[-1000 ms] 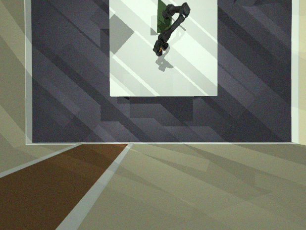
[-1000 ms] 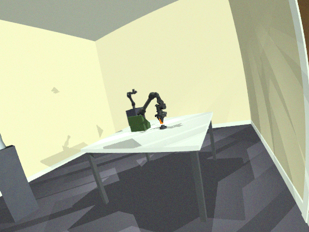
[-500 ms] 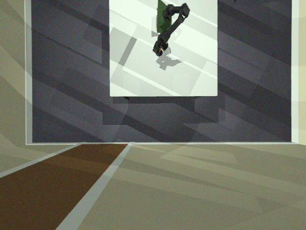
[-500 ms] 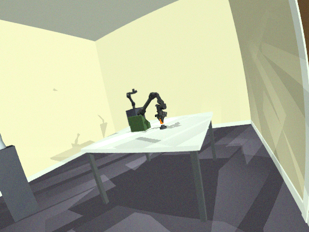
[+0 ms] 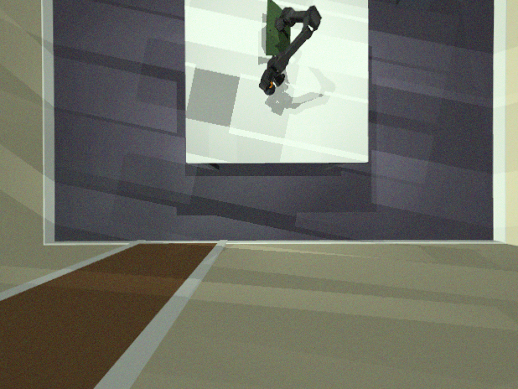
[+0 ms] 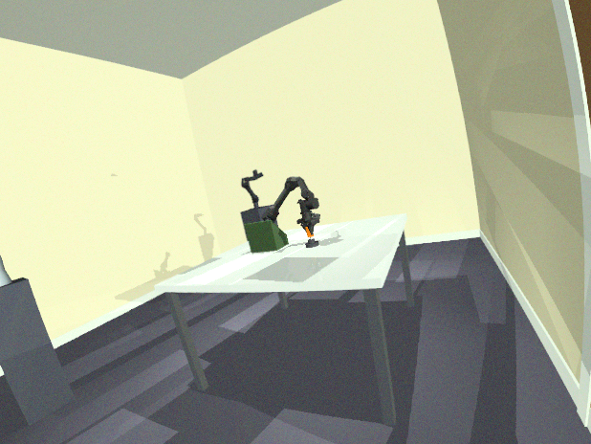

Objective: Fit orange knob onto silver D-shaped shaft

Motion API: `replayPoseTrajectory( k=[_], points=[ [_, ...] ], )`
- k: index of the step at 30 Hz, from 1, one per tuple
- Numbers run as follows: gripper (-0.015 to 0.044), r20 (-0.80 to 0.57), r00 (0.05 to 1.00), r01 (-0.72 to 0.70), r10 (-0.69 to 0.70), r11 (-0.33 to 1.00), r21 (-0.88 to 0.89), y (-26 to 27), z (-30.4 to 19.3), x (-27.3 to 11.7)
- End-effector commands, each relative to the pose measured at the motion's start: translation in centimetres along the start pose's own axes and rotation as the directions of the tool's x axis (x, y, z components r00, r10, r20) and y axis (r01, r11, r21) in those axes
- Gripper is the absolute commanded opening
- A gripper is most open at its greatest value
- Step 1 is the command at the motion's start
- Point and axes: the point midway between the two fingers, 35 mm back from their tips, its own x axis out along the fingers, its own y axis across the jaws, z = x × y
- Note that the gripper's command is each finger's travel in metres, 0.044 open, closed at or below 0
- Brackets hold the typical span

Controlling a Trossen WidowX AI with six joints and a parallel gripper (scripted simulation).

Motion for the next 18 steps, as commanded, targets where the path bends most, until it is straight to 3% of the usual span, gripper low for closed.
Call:
replayPoseTrajectory(
  k=[1, 18],
  points=[
    [0.0000, 0.003, 1.000, 0.007, -0.007, 1.000, 0.002, -0.11, 0.03, -0.16],
    [0.0000, 0.003, 1.000, 0.007, -0.007, 1.000, 0.003, 0.34, -0.50, -0.19]
  ],
)
